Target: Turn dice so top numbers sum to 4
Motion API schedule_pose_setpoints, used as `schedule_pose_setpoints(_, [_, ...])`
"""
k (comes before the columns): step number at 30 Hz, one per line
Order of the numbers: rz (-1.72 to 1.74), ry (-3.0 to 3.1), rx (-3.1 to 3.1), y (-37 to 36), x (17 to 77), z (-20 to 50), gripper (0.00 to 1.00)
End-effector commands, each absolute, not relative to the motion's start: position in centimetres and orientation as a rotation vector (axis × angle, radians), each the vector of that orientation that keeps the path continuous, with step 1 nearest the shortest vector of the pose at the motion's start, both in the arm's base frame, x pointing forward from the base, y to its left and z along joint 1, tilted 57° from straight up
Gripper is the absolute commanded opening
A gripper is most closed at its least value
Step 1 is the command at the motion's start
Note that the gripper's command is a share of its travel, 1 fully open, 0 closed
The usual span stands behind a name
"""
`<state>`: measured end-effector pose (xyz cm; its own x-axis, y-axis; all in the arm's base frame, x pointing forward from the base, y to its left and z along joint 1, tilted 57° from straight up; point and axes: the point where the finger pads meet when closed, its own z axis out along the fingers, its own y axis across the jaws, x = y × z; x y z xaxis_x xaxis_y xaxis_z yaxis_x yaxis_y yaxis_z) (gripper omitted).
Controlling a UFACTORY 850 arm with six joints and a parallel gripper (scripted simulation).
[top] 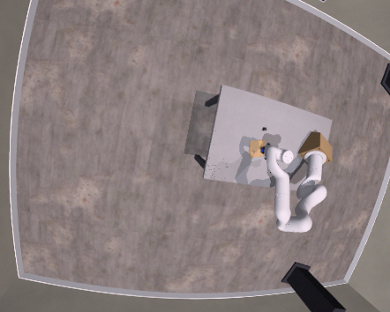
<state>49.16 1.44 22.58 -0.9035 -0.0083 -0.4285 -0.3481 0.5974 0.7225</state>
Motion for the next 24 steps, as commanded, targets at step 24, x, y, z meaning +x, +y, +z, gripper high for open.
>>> schedule_pose_setpoints(24, [1.224, 2.445, -0.286, 7.6, 51.2, 18.4, 0.21])
